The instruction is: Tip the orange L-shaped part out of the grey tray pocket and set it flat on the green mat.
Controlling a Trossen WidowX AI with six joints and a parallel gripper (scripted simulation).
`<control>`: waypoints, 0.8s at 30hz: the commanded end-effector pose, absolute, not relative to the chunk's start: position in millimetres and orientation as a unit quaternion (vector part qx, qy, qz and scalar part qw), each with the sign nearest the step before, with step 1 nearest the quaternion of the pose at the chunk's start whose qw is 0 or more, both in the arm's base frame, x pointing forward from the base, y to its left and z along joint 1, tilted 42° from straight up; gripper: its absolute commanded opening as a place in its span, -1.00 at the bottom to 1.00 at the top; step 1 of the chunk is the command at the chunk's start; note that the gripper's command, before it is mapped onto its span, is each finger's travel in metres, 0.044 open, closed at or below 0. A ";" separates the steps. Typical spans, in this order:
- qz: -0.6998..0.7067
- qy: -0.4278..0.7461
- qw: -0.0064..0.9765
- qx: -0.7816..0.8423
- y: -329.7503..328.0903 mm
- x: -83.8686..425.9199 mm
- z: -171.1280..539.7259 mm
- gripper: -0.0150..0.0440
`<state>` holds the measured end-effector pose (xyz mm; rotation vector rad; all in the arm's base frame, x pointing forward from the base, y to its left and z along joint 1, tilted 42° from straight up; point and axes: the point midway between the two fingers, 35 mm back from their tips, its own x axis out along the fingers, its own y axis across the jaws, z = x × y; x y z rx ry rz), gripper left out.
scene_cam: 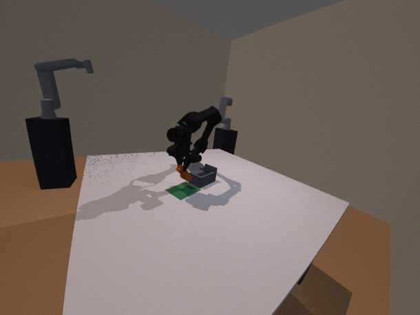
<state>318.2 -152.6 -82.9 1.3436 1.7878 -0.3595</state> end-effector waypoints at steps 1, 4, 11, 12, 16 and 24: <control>-0.144 0.716 0.419 0.540 -145.8 315.9 -89.4 -0.49; -0.144 0.716 0.419 0.540 -142.6 315.6 -93.1 -0.49; -0.144 0.716 0.419 0.540 -135.0 314.9 -101.6 -0.49; -0.144 0.716 0.419 0.540 -134.0 314.8 -102.9 -0.49; -0.143 0.716 0.419 0.540 -129.8 314.4 -107.6 -0.49; -0.143 0.716 0.419 0.540 -123.3 313.6 -114.7 -0.49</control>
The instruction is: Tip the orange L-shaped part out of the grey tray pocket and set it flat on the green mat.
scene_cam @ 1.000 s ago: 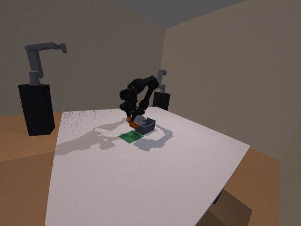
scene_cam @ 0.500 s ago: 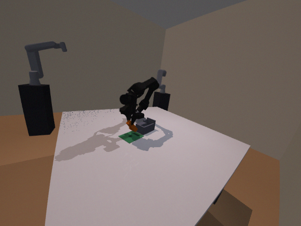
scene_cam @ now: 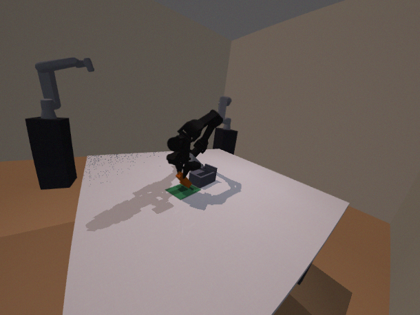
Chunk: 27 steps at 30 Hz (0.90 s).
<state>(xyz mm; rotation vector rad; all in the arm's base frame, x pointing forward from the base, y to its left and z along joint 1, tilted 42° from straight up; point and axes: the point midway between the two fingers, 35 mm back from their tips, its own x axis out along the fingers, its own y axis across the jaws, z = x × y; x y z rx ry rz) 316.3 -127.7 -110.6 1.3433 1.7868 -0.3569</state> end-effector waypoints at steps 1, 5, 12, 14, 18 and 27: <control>-0.143 0.716 0.419 0.540 -123.3 313.6 -114.7 -0.49; -0.143 0.716 0.419 0.540 -123.3 313.6 -114.7 -0.49; -0.143 0.716 0.419 0.540 -123.3 313.6 -114.8 -0.49; -0.143 0.716 0.419 0.540 -123.3 313.6 -114.8 -0.49; -0.143 0.716 0.419 0.540 -123.2 313.6 -114.9 -0.49; -0.143 0.716 0.421 0.538 -124.2 314.0 -114.1 -0.22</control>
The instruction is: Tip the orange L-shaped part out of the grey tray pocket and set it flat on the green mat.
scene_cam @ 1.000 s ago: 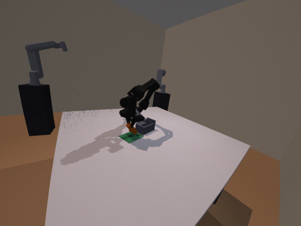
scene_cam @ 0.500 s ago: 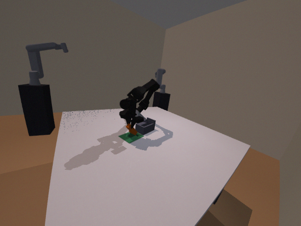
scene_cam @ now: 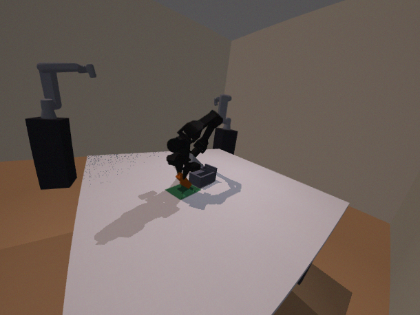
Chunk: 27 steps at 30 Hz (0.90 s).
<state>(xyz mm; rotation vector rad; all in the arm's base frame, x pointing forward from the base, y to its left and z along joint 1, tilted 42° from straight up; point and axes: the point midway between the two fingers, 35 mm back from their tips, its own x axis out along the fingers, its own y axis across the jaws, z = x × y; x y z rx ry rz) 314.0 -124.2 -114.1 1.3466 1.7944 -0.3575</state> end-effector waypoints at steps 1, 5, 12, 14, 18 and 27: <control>-0.143 0.716 0.421 0.538 -124.2 314.0 -114.1 -0.14; -0.143 0.716 0.421 0.538 -124.2 314.0 -114.1 0.22; -0.144 0.716 0.421 0.538 -153.3 319.3 -83.4 0.84; -0.145 0.716 0.420 0.539 -168.2 319.8 -65.5 0.86; -0.145 0.716 0.419 0.539 -179.9 319.0 -50.1 0.86; -0.148 0.710 0.421 0.544 -179.2 319.1 -55.5 0.86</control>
